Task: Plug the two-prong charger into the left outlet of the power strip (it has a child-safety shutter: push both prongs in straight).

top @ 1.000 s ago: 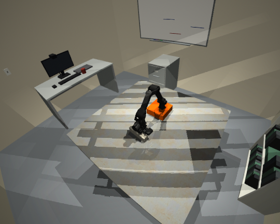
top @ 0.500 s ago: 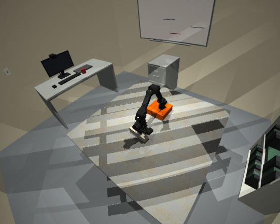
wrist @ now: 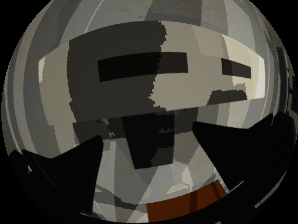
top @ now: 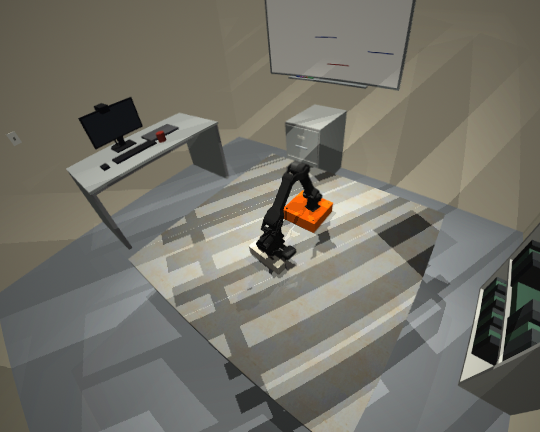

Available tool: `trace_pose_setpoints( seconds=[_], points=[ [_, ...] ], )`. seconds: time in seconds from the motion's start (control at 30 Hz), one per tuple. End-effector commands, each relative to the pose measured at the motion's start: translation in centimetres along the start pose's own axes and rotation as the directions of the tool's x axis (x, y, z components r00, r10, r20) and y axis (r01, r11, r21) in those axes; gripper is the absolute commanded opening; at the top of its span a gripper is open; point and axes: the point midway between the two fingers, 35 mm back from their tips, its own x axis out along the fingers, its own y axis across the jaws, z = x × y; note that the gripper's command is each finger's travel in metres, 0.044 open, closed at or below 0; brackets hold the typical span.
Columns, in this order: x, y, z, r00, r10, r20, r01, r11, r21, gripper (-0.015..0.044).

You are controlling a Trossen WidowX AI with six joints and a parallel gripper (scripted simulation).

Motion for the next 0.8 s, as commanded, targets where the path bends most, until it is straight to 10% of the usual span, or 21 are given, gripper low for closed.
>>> trace_pose_setpoints(
  seconds=[0.0,0.77],
  points=[
    [0.1,0.0,-0.4,1.0,-0.001,-0.001,0.001,1.0,0.004,0.044],
    [0.2,0.1,-2.7,1.0,-0.001,-0.003,0.001,1.0,0.004,0.044]
  ],
)
